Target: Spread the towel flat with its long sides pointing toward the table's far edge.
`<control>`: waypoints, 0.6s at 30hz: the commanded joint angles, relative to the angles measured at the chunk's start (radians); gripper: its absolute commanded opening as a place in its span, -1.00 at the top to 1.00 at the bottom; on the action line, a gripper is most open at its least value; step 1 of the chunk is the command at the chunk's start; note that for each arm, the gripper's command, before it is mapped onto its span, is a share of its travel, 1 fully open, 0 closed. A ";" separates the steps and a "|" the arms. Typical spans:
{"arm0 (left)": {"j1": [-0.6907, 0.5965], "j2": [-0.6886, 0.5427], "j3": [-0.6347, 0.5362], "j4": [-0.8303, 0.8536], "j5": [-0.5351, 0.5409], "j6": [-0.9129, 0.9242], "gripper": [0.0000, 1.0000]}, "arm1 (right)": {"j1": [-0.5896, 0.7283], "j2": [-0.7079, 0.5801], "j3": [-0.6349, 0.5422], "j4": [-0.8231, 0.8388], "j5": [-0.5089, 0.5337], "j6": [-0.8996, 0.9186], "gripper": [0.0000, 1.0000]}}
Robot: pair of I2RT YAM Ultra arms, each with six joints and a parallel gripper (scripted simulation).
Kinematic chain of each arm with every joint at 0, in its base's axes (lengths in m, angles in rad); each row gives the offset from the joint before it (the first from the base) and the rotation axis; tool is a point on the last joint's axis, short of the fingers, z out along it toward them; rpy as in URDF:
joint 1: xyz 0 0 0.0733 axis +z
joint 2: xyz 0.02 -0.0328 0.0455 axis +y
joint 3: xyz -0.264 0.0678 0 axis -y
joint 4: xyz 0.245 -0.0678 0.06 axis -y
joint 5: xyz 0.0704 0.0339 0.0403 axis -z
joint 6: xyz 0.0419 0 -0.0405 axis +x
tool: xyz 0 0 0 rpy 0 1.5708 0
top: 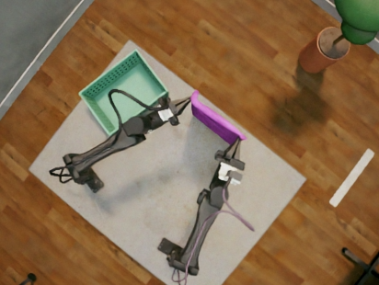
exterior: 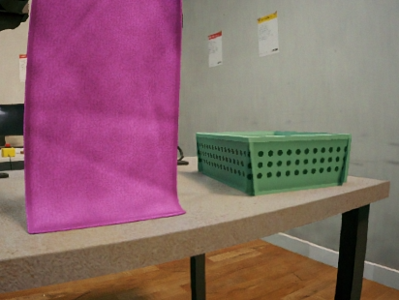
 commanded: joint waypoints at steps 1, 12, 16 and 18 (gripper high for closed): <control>0.007 -0.028 -0.002 -0.005 -0.015 -0.010 1.00 | -0.003 -0.046 0.014 0.014 0.014 0.002 1.00; 0.007 -0.028 -0.002 -0.005 -0.015 -0.010 1.00 | -0.003 -0.046 0.014 0.014 0.014 0.002 1.00; 0.007 -0.028 -0.002 -0.005 -0.015 -0.010 1.00 | -0.003 -0.046 0.014 0.014 0.014 0.002 1.00; -0.018 0.015 -0.027 0.030 -0.015 -0.010 1.00 | -0.019 0.011 -0.023 0.058 0.014 0.002 1.00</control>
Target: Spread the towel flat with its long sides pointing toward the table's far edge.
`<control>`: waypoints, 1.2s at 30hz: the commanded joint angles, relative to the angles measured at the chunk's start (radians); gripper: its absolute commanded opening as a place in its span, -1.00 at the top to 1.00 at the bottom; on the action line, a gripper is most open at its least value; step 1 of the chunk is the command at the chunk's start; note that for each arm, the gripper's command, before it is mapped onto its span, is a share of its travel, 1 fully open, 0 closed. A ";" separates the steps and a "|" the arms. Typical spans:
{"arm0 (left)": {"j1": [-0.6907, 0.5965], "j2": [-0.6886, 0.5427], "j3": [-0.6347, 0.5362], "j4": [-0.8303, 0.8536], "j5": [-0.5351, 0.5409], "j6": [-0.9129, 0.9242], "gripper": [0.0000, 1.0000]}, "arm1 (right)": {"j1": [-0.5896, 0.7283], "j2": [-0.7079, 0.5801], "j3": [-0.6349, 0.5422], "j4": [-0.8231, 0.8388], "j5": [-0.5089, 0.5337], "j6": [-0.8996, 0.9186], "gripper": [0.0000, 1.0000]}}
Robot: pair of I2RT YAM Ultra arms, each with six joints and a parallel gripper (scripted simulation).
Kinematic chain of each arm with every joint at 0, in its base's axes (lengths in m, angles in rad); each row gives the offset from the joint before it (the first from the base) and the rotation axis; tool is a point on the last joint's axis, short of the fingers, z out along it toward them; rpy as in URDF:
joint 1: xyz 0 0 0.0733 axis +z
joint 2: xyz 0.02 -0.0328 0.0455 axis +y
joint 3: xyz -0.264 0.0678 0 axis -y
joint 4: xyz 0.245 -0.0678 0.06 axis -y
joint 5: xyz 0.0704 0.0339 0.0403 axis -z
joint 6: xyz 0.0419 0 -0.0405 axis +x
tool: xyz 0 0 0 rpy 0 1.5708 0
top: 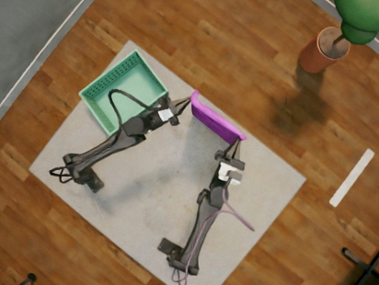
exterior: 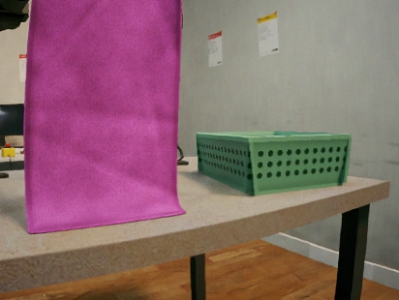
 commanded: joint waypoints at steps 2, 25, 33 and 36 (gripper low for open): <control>-0.017 0.015 -0.025 0.026 -0.015 -0.010 1.00 | -0.019 0.003 0.006 0.055 0.014 0.002 1.00; -0.039 -0.069 0.006 -0.170 -0.014 -0.010 1.00 | -0.032 -0.093 0.064 -0.295 0.013 0.000 1.00; -0.054 -0.115 0.035 -0.401 -0.014 -0.010 1.00 | -0.023 -0.139 0.048 -0.433 0.013 -0.001 1.00; -0.061 -0.139 0.026 -0.477 -0.014 -0.010 1.00 | -0.013 -0.160 0.047 -0.519 0.013 -0.002 1.00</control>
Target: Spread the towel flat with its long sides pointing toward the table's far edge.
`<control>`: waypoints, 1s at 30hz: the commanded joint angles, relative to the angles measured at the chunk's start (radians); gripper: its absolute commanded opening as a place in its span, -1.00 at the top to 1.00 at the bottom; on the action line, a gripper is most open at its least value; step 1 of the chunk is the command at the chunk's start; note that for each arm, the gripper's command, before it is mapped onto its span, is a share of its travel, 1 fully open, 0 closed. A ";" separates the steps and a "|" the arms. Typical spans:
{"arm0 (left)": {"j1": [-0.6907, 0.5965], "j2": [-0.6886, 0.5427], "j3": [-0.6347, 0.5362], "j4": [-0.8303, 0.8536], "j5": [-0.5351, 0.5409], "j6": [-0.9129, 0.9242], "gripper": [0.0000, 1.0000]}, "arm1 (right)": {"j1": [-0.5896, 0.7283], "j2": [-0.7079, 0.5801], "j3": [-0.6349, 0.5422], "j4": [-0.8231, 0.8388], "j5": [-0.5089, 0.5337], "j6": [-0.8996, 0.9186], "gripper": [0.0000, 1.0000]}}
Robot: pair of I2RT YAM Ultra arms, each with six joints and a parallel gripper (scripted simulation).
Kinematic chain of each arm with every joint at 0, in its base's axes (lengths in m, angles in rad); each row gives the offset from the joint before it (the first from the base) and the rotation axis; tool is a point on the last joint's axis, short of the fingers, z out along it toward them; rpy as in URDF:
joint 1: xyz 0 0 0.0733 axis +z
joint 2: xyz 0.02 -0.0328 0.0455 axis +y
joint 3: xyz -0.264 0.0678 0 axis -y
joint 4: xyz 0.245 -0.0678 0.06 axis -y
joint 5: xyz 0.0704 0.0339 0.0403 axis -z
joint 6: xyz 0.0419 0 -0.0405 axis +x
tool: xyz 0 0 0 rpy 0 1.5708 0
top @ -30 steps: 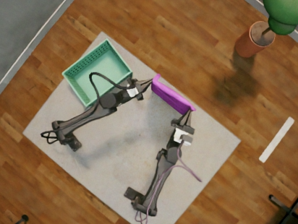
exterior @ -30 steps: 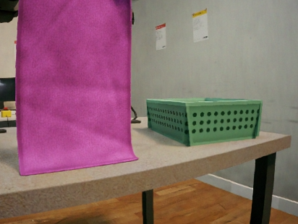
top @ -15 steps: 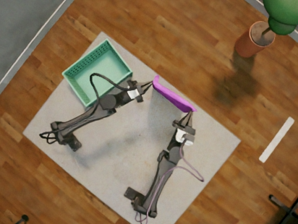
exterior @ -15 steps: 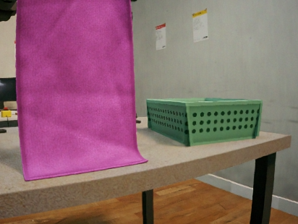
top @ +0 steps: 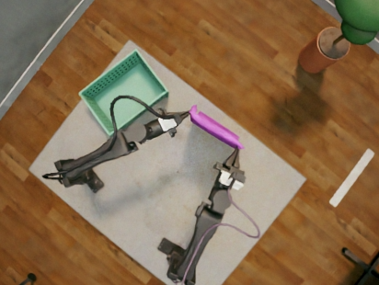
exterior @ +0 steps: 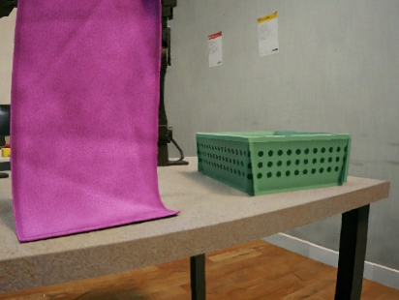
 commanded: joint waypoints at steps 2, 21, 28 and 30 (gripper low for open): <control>-0.016 -0.058 0.024 -0.180 -0.013 -0.010 1.00 | 0.014 -0.066 0.030 -0.175 0.012 -0.003 1.00; -0.081 -0.139 0.008 -0.678 -0.013 -0.009 1.00 | 0.053 -0.157 -0.015 -0.647 0.012 -0.007 1.00; -0.097 -0.100 0.025 -0.786 -0.013 -0.011 1.00 | 0.063 -0.145 0.007 -0.761 0.013 -0.008 1.00; -0.112 -0.103 0.018 -0.855 -0.012 -0.010 1.00 | 0.073 -0.155 -0.008 -0.825 0.013 -0.009 1.00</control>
